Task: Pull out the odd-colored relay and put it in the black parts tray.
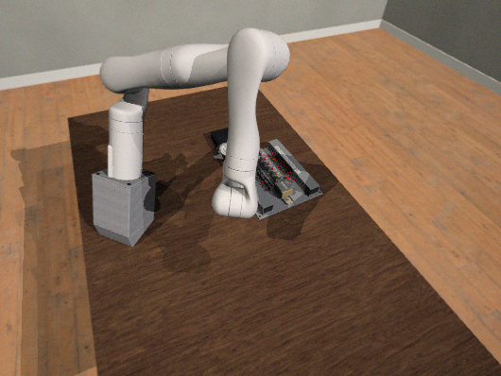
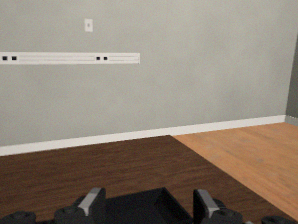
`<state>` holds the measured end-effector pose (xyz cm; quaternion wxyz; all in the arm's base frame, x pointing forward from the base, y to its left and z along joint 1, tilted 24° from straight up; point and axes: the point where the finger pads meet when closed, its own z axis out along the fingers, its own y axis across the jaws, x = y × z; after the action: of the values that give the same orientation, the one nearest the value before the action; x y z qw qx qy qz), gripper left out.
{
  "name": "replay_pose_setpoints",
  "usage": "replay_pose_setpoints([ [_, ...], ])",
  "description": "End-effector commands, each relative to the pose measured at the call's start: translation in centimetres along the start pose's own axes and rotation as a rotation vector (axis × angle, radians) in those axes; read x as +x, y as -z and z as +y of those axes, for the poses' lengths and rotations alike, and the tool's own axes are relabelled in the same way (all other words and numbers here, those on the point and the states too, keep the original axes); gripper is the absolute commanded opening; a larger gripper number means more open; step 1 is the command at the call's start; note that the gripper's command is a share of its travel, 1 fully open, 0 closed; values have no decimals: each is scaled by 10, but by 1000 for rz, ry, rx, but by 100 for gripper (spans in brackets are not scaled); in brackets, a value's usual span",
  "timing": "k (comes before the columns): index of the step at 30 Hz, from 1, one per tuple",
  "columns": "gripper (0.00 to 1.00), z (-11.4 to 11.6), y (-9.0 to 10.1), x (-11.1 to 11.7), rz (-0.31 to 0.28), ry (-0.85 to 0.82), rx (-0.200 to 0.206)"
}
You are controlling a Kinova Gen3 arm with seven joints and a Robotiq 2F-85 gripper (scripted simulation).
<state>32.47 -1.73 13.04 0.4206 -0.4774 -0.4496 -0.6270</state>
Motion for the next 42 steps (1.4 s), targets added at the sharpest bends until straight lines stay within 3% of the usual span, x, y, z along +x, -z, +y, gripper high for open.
replay_pose_setpoints([
  [1, 61, 0, 0, 0, 0, 1, 0],
  [22, 61, 0, -2, -3, -21, -2, 14],
  [42, 61, -1, -10, -25, -137, -13, 88],
])
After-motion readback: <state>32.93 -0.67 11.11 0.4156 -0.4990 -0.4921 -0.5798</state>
